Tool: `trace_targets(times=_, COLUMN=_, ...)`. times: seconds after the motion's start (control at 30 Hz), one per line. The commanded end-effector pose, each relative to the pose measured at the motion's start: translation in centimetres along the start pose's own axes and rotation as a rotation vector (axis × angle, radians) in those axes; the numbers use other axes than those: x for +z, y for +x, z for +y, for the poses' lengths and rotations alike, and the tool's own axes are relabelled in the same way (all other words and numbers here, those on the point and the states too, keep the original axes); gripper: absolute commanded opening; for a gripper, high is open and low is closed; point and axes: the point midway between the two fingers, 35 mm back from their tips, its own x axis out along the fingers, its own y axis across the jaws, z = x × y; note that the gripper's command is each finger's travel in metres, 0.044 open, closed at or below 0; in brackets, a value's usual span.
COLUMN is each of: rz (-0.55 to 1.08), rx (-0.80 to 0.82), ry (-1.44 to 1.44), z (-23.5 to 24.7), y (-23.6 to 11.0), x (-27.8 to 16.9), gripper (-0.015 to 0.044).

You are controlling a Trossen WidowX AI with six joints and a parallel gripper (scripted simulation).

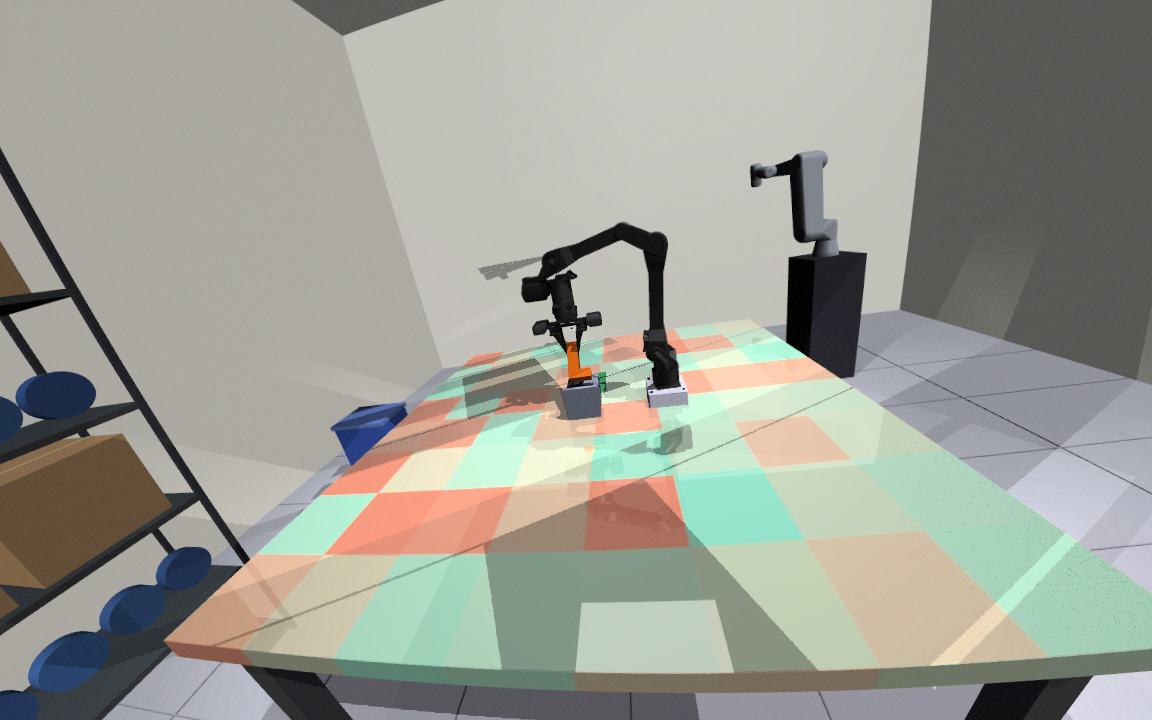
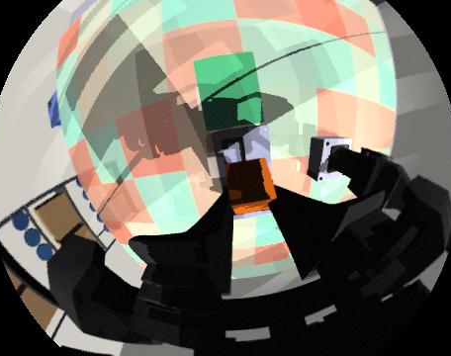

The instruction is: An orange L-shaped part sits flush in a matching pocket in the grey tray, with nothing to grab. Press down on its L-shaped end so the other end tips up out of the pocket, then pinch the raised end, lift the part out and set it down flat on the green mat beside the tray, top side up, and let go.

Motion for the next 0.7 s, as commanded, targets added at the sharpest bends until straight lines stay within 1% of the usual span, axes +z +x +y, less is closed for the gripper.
trace_targets(times=0.0, rz=0.002, rx=0.004, ry=0.002, z=-0.1, y=0.1, x=1.7, gripper=0.0000)
trace_targets(times=0.67, rz=-0.005, rx=0.003, ry=0.002, z=-1.0, y=0.2, x=9.5, gripper=0.0000)
